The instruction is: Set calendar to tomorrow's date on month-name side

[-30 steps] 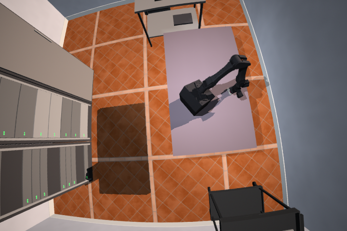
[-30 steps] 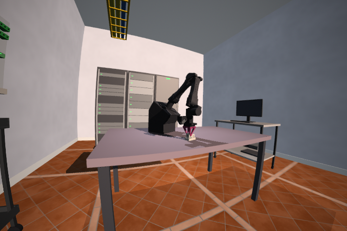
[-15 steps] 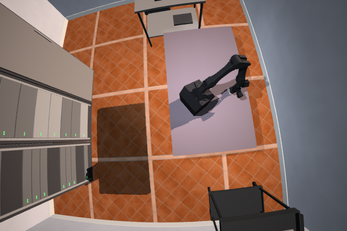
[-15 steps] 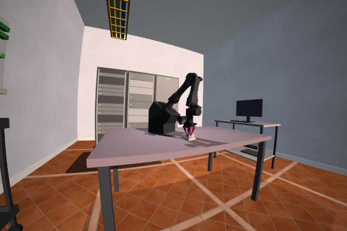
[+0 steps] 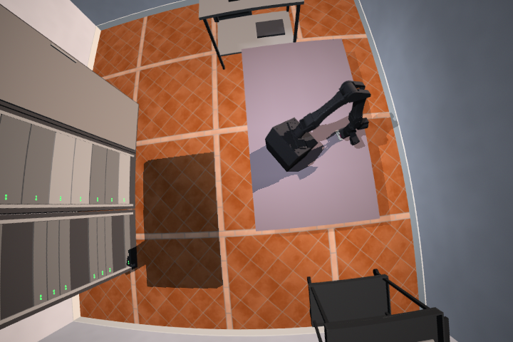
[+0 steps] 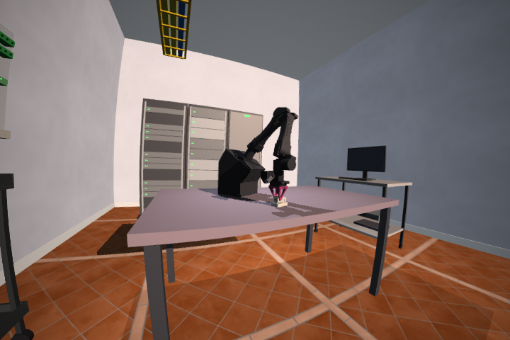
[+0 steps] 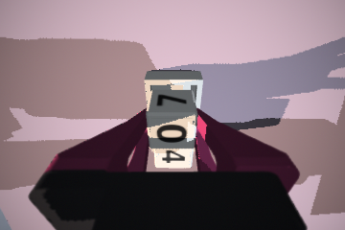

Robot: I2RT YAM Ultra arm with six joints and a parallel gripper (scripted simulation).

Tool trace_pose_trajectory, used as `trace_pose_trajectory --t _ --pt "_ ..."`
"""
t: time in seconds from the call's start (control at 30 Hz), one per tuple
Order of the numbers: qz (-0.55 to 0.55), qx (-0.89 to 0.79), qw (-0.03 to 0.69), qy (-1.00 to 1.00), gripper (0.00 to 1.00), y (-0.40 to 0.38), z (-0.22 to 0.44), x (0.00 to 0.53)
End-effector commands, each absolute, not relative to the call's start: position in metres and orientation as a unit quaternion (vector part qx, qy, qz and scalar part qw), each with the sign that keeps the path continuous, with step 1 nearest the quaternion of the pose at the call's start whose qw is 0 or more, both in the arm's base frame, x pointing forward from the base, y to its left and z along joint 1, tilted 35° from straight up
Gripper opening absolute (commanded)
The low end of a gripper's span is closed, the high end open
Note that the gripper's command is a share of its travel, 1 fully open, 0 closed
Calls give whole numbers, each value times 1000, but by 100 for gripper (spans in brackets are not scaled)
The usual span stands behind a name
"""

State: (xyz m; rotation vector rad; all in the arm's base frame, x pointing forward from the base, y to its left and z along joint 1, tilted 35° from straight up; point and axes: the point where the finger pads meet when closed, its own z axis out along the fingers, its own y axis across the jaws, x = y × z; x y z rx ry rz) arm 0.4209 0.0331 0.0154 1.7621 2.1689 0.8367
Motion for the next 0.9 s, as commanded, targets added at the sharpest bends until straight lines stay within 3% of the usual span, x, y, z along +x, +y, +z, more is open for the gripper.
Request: trace_pose_trajectory --t 0.0,0.87 --pt "270 607 104 740 27 30 1 412" --pt "275 604 111 739 27 30 8 420"
